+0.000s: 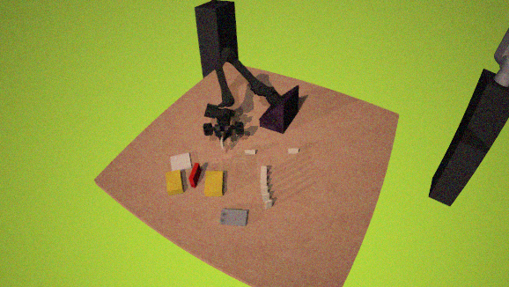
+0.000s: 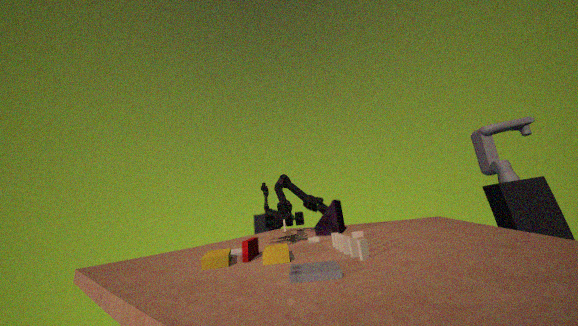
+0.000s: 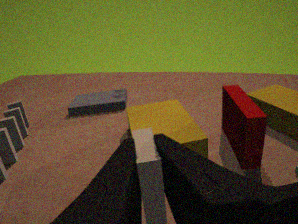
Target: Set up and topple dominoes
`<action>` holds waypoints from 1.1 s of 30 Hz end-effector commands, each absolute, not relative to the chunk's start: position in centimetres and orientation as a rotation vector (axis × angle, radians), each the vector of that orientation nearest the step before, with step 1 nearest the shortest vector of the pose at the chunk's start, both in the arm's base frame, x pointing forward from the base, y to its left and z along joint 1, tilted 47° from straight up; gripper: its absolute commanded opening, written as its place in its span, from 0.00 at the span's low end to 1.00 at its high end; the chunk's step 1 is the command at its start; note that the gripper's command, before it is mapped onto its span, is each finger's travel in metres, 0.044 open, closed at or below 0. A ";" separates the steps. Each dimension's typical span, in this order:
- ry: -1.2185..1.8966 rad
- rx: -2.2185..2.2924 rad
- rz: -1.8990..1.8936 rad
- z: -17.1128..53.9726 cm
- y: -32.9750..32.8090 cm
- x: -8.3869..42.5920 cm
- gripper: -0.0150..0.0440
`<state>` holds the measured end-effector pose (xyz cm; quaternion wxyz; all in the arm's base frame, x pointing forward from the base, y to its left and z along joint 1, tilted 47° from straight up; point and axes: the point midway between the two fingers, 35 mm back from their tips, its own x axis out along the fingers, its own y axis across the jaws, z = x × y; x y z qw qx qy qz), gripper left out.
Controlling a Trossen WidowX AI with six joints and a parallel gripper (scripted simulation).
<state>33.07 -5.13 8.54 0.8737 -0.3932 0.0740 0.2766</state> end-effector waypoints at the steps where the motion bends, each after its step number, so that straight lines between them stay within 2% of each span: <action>1: 0.146 -0.828 0.579 8.0 -5.8 33.3 0.30; 16: 0.142 -0.822 0.574 4.5 -8.9 33.5 0.30; 28: 0.142 -0.822 0.573 4.4 -9.1 33.4 0.30; 33: 0.142 -0.822 0.573 4.4 -9.1 33.4 0.52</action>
